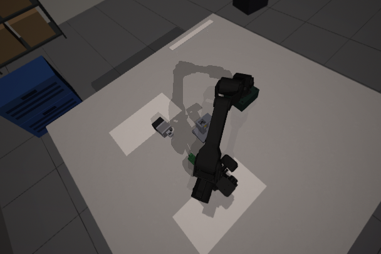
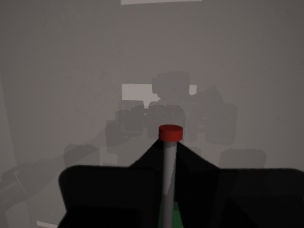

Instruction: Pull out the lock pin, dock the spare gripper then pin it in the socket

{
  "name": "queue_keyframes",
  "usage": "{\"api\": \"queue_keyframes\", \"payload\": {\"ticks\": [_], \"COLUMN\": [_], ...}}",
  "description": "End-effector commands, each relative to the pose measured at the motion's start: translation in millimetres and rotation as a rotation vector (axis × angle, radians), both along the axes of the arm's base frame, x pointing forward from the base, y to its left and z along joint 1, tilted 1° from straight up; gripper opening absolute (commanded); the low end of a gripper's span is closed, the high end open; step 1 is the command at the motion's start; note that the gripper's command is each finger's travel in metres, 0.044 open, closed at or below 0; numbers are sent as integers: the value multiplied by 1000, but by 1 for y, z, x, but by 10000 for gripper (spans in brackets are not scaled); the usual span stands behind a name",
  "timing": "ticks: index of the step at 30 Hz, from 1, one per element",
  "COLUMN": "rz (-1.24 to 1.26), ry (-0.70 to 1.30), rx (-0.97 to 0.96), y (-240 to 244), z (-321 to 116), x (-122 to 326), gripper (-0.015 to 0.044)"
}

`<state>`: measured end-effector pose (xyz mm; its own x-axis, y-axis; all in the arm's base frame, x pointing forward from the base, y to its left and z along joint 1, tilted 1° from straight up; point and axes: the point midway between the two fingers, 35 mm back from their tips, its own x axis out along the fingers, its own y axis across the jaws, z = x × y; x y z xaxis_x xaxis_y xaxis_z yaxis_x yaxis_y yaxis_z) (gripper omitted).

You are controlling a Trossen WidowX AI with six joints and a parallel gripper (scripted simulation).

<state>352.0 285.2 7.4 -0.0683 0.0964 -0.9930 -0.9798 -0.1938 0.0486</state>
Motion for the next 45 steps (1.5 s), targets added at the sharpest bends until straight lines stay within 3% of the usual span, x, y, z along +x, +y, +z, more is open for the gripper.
{"api": "queue_keyframes", "payload": {"ticks": [1, 4, 12, 45], "rz": [5, 5, 0, 1], "ry": [-6, -6, -1, 25], "rx": [4, 4, 1, -18], "y": [0, 0, 0, -4], "z": [0, 0, 0, 55], "x": [1, 1, 0, -7], "gripper": [0, 0, 200, 200]}}
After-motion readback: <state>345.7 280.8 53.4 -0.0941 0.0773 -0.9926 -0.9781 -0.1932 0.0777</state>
